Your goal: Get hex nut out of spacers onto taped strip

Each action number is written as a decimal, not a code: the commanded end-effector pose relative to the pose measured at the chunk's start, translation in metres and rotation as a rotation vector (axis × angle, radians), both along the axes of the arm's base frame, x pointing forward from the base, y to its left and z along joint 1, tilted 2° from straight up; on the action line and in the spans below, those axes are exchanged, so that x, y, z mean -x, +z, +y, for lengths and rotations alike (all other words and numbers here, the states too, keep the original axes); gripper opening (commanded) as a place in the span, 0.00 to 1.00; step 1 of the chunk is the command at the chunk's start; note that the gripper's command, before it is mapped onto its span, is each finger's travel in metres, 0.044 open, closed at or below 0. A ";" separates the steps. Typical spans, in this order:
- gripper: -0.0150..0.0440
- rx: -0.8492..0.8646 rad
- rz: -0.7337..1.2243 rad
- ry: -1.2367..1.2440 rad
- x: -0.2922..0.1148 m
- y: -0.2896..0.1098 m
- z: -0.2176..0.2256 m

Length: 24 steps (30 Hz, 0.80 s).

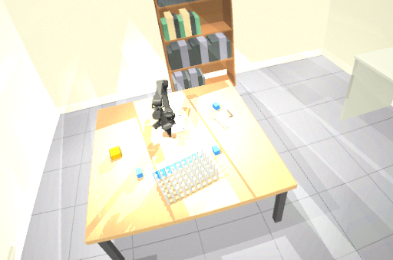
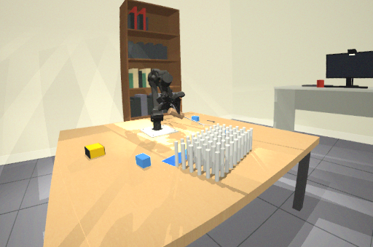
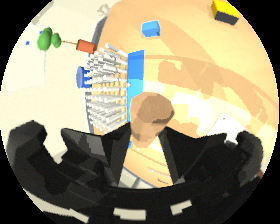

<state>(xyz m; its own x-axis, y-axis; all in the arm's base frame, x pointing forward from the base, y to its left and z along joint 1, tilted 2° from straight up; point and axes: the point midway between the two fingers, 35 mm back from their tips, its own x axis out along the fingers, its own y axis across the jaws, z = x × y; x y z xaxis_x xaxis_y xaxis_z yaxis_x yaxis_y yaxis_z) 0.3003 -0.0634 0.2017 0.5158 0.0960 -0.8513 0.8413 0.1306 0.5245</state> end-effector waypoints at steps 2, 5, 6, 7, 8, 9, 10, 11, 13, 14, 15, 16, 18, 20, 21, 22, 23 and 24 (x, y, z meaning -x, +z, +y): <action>0.25 0.100 -0.035 0.160 -0.010 0.008 0.013; 0.25 0.151 -0.047 0.245 -0.014 0.009 0.020; 0.25 0.168 -0.050 0.274 -0.015 0.010 0.023; 0.25 0.186 -0.054 0.303 -0.016 0.010 0.025; 0.25 0.203 -0.057 0.331 -0.018 0.011 0.028; 0.25 0.220 -0.061 0.360 -0.019 0.012 0.030; 0.25 0.237 -0.065 0.389 -0.020 0.012 0.033; 0.25 0.255 -0.069 0.418 -0.021 0.013 0.035; 0.25 0.289 -0.076 0.475 -0.023 0.014 0.040; 0.25 0.306 -0.080 0.503 -0.024 0.014 0.043; 0.25 0.324 -0.084 0.532 -0.026 0.015 0.046; 0.25 0.341 -0.088 0.561 -0.027 0.015 0.048; 0.25 0.376 -0.097 0.618 -0.029 0.016 0.054; 0.25 0.411 -0.104 0.675 -0.031 0.017 0.059; 0.25 0.428 -0.108 0.704 -0.032 0.018 0.062; 0.25 0.445 -0.112 0.732 -0.033 0.018 0.064; 0.25 0.463 -0.116 0.761 -0.033 0.018 0.067; 0.25 0.480 -0.120 0.789 -0.034 0.019 0.070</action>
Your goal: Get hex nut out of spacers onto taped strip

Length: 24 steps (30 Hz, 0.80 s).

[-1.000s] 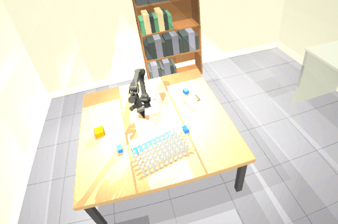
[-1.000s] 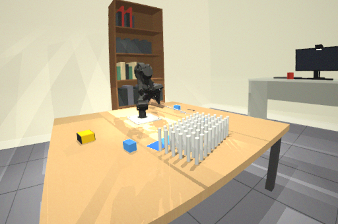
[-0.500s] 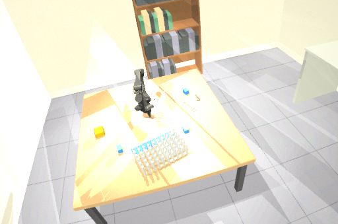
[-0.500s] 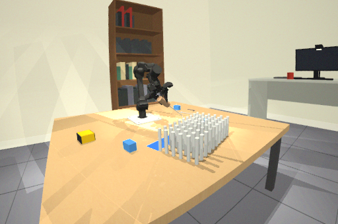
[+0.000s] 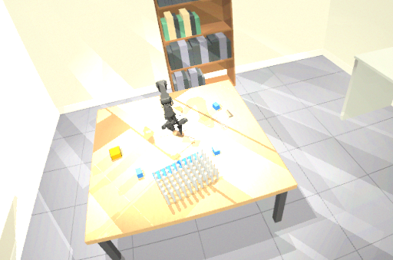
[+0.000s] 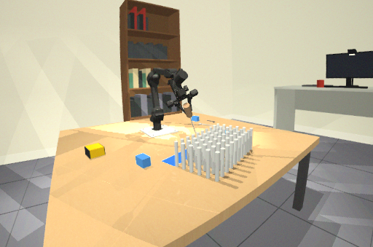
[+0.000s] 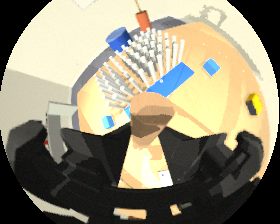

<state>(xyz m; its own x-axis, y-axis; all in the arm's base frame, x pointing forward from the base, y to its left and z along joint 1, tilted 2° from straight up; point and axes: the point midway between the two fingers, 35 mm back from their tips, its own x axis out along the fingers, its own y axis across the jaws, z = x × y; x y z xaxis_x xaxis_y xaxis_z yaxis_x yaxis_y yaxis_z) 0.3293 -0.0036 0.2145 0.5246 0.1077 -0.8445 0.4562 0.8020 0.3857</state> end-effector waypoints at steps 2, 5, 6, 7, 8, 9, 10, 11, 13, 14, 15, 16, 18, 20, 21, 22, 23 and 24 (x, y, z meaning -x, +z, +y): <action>0.25 0.098 -0.038 0.157 -0.007 0.007 0.015; 0.25 0.144 -0.049 0.232 -0.009 0.008 0.023; 0.25 0.159 -0.053 0.258 -0.010 0.009 0.025; 0.25 0.174 -0.057 0.283 -0.010 0.009 0.028; 0.25 0.190 -0.061 0.308 -0.011 0.009 0.030; 0.25 0.205 -0.066 0.333 -0.011 0.010 0.033; 0.25 0.220 -0.070 0.358 -0.012 0.010 0.035; 0.25 0.236 -0.074 0.383 -0.013 0.011 0.038; 0.25 0.230 -0.083 0.390 -0.012 0.013 0.042; 0.25 0.222 -0.093 0.398 -0.011 0.016 0.046; 0.25 0.213 -0.106 0.409 -0.010 0.020 0.052; 0.25 0.203 -0.119 0.419 -0.009 0.024 0.057; 0.25 0.192 -0.140 0.443 -0.007 0.030 0.067; 0.25 0.214 -0.146 0.481 -0.007 0.031 0.071; 0.25 0.227 -0.148 0.497 -0.007 0.031 0.072; 0.25 0.242 -0.150 0.519 -0.008 0.030 0.074; 0.25 0.261 -0.151 0.546 -0.008 0.030 0.076; 0.25 0.281 -0.153 0.573 -0.009 0.030 0.078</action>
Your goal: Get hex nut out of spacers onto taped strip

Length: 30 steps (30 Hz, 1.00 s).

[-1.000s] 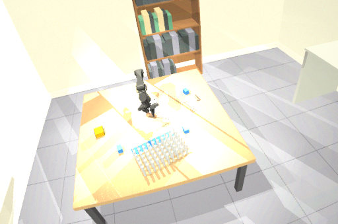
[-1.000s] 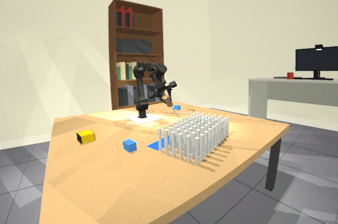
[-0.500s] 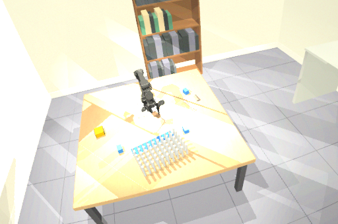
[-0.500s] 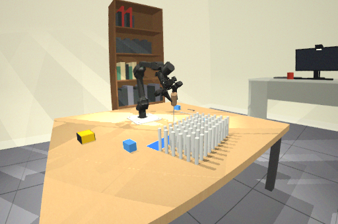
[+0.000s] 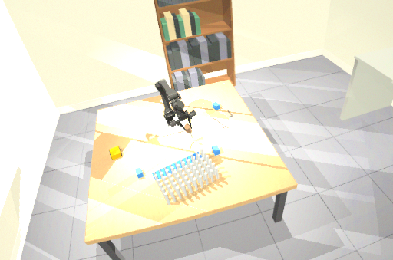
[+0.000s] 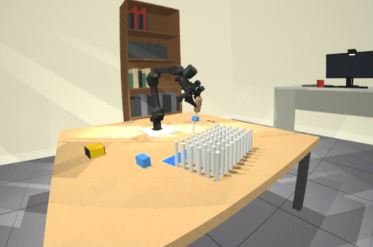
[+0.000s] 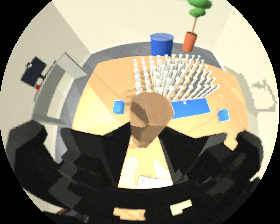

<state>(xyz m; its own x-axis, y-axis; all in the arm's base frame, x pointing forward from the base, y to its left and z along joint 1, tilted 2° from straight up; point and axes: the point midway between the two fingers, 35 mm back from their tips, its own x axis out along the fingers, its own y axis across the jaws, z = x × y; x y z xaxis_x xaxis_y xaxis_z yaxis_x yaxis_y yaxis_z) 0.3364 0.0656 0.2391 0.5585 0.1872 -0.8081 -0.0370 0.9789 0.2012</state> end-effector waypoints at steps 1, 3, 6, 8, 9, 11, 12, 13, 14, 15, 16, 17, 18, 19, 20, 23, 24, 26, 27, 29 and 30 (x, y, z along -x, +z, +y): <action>0.25 0.068 -0.032 0.103 -0.002 0.005 0.011; 0.25 0.108 -0.039 0.156 -0.003 0.004 0.015; 0.25 0.169 -0.051 0.235 -0.004 0.003 0.021; 0.25 0.209 -0.058 0.289 -0.005 0.002 0.026; 0.25 0.229 -0.062 0.315 -0.005 0.002 0.028; 0.25 0.269 -0.070 0.369 -0.006 0.001 0.032; 0.25 0.289 -0.074 0.396 -0.006 0.000 0.034; 0.25 0.309 -0.078 0.423 -0.006 0.000 0.036; 0.25 0.329 -0.081 0.450 -0.007 0.000 0.039; 0.25 0.349 -0.085 0.477 -0.007 -0.001 0.041; 0.25 0.369 -0.089 0.504 -0.007 -0.001 0.043; 0.25 0.388 -0.093 0.532 -0.007 -0.001 0.045; 0.25 0.407 -0.097 0.558 -0.007 -0.002 0.047; 0.25 0.426 -0.101 0.584 -0.007 -0.002 0.049; 0.25 0.445 -0.104 0.611 -0.007 -0.003 0.051; 0.25 0.501 -0.115 0.690 -0.008 -0.004 0.057; 0.25 0.520 -0.119 0.716 -0.008 -0.005 0.059; 0.25 0.558 -0.127 0.769 -0.008 -0.006 0.063; 0.25 0.576 -0.130 0.796 -0.008 -0.006 0.065; 0.25 0.601 -0.140 0.834 -0.008 -0.007 0.069; 0.25 0.611 -0.144 0.850 -0.009 -0.007 0.071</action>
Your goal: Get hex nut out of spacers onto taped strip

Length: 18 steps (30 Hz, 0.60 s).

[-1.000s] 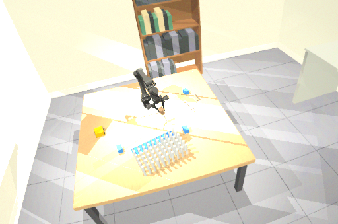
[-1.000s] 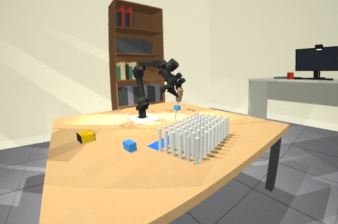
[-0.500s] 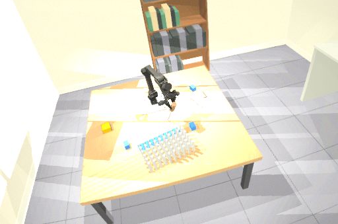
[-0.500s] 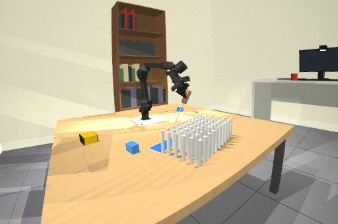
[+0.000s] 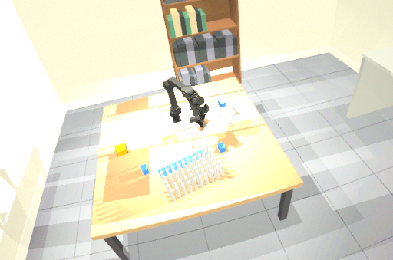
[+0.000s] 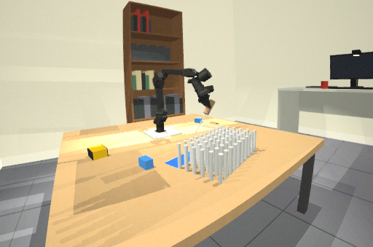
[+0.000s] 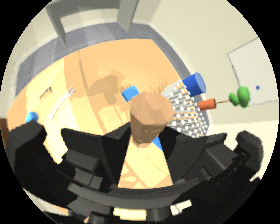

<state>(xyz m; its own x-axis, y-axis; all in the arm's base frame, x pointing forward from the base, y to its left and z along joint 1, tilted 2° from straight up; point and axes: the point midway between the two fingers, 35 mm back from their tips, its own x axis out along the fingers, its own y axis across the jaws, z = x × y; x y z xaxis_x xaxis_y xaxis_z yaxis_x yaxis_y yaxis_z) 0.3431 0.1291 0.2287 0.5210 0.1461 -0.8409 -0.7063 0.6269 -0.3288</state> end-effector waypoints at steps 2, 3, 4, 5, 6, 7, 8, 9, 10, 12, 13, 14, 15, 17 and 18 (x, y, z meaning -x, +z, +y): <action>0.25 0.069 -0.034 0.109 -0.003 0.003 0.010; 0.25 0.079 -0.038 0.125 -0.003 0.003 0.012; 0.25 0.089 -0.041 0.142 -0.003 0.003 0.013; 0.25 0.099 -0.044 0.158 -0.004 0.002 0.015; 0.25 0.109 -0.048 0.174 -0.004 0.002 0.016; 0.25 0.119 -0.051 0.190 -0.004 0.002 0.018; 0.25 0.133 -0.054 0.210 -0.004 0.002 0.019; 0.25 0.152 -0.058 0.237 -0.004 0.001 0.022; 0.25 0.172 -0.061 0.264 -0.004 0.001 0.024; 0.25 0.212 -0.069 0.319 -0.003 0.000 0.029; 0.25 0.232 -0.072 0.346 -0.003 0.000 0.031; 0.25 0.251 -0.076 0.374 -0.003 0.000 0.034; 0.25 0.271 -0.080 0.402 -0.003 -0.001 0.036; 0.25 0.311 -0.087 0.457 -0.002 -0.001 0.041; 0.25 0.331 -0.091 0.484 -0.001 -0.002 0.044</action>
<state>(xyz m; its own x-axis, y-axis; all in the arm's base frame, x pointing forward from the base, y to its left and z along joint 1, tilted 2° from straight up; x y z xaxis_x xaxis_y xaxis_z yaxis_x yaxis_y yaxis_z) 0.3447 0.1632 0.2235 0.5215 0.1286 -0.8435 -0.8456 0.2101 -0.4908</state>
